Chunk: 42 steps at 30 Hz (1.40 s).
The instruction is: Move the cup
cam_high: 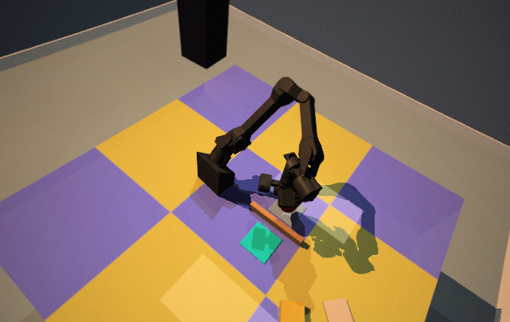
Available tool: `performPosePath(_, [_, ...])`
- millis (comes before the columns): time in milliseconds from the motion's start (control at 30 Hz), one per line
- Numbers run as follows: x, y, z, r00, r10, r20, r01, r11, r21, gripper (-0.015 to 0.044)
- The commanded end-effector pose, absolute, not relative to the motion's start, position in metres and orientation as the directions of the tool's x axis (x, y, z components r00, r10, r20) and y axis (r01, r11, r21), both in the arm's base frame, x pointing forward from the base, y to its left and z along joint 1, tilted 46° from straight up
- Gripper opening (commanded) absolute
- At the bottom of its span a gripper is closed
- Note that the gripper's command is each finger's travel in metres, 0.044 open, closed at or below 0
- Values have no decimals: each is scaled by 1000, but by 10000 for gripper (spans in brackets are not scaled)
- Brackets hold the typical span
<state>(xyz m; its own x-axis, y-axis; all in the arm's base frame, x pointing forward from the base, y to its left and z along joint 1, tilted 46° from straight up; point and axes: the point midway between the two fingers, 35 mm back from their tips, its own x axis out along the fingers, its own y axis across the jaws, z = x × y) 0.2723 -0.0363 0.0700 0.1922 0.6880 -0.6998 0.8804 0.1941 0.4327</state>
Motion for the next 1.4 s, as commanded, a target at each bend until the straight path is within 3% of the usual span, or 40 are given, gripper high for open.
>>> performPosePath(0, [272, -45, 62, 190, 684, -704, 880, 200, 431, 0])
performPosePath(1367, [265, -113, -2, 189, 680, -708, 880, 203, 430, 0])
